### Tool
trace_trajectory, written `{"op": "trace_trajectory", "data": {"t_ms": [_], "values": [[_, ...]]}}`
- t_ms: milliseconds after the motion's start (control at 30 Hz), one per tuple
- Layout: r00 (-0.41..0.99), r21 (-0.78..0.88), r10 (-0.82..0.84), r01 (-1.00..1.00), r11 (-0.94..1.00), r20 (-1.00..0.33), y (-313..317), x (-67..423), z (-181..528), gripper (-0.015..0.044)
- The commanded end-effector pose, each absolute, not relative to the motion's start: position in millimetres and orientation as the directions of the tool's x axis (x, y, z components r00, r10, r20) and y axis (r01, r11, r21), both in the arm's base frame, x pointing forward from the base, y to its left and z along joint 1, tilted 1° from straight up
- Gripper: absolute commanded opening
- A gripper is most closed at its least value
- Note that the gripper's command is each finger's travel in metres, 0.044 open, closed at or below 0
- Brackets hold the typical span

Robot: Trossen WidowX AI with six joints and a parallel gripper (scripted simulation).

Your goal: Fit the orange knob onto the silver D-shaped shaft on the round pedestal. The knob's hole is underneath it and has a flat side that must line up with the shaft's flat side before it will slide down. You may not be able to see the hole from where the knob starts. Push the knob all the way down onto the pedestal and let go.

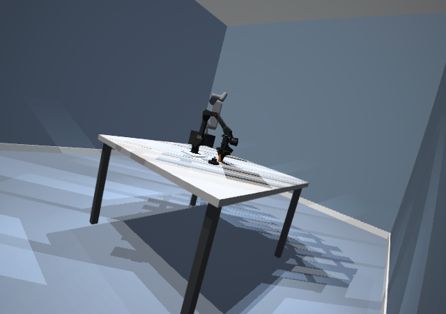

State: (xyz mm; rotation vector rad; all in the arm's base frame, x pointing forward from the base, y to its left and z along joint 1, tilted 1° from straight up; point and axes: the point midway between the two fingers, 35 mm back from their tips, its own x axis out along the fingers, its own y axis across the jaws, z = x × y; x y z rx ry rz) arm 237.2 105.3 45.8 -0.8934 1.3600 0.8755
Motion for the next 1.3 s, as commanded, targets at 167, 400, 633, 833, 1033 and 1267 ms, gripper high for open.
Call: {"op": "trace_trajectory", "data": {"t_ms": [167,400,633,833,1033,1267], "values": [[0.035,-0.028,0.01,-0.91,0.414,-0.999,109,245,90,0.0],[0.035,-0.028,0.01,-0.91,0.414,-0.999,109,244,127,0.0],[0.035,-0.028,0.01,-0.91,0.414,-0.999,107,239,164,0.0],[0.035,-0.027,0.01,-0.91,0.414,-0.999,105,234,182,0.0],[0.072,-0.069,-0.009,-0.908,0.414,-0.997,106,235,183,0.0],[0.216,-0.229,-0.077,-0.884,0.408,-0.973,110,235,197,0.0]]}}
